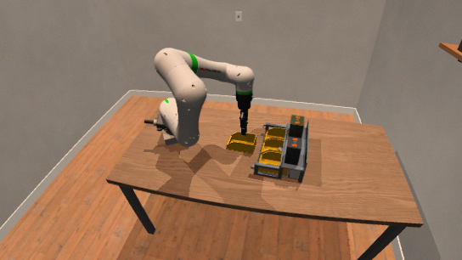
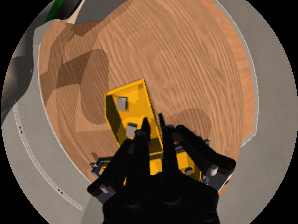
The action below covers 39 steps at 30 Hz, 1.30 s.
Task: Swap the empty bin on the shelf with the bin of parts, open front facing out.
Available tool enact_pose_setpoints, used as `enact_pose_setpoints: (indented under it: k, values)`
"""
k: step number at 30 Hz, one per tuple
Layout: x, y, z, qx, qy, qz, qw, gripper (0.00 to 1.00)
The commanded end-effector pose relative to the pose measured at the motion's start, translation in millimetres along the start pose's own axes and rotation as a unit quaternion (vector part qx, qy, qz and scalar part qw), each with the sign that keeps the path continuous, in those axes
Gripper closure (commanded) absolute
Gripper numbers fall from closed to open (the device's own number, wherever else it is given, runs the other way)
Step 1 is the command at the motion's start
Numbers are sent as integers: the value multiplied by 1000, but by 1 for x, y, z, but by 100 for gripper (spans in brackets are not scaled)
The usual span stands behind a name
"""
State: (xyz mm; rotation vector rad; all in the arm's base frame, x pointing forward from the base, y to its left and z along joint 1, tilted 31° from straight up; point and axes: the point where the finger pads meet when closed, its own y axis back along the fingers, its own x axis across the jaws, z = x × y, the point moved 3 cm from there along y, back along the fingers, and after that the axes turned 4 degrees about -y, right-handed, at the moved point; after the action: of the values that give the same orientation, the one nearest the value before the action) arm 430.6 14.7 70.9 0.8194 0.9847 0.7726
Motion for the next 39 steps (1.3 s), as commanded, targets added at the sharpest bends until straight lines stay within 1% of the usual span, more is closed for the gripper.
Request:
enact_pose_setpoints:
  k: [1, 5, 7, 22, 24, 39]
  values:
    - [0, 6, 0, -1, 0, 0, 1000, 76]
    - [0, 13, 0, -1, 0, 0, 1000, 76]
    - [0, 13, 0, -1, 0, 0, 1000, 76]
    - [0, 41, 0, -1, 0, 0, 1000, 76]
    - [0, 41, 0, -1, 0, 0, 1000, 76]
    - [0, 63, 0, -1, 0, 0, 1000, 76]
